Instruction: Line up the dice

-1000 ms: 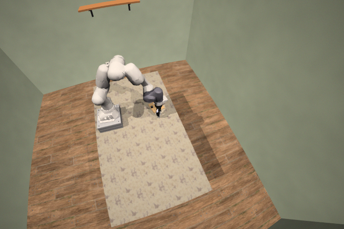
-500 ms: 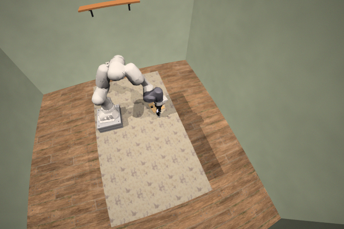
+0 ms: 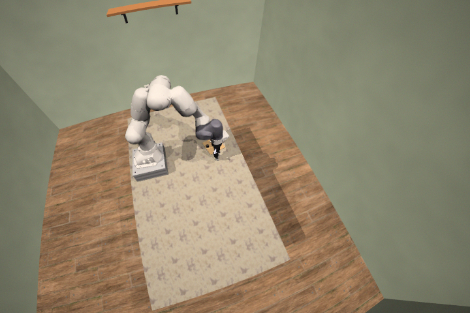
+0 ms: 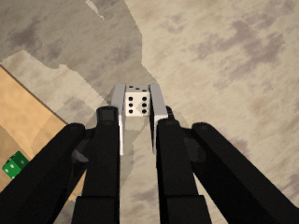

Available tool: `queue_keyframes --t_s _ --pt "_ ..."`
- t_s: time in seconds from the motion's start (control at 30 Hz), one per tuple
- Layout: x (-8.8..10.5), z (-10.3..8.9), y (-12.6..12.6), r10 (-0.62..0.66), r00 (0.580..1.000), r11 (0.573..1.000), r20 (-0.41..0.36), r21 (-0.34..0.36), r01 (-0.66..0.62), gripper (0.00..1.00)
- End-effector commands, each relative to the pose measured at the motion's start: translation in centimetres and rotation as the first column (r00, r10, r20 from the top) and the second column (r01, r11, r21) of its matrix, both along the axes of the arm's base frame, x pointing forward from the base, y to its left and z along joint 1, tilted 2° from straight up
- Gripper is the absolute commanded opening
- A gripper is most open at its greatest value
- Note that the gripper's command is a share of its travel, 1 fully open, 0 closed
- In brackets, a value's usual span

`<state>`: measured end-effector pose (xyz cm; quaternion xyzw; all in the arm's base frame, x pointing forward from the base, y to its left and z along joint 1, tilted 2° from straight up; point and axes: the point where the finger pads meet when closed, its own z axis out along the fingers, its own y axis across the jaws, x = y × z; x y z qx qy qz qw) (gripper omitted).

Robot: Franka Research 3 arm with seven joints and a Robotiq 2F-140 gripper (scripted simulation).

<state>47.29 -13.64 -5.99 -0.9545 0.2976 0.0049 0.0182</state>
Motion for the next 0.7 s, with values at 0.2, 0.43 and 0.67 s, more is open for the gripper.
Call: queue_keyframes --t_s 0.2,0.43,0.67 --pt "0.1 -0.1 0.0 -0.002 1.0 1.0 0.001 -0.001 0.002 0.09" --pt "0.1 0.1 0.0 -0.002 1.0 1.0 0.001 -0.001 0.002 0.09" --pt "0.1 3.3 -0.1 -0.002 1.0 1.0 0.001 -0.001 0.002 0.09"
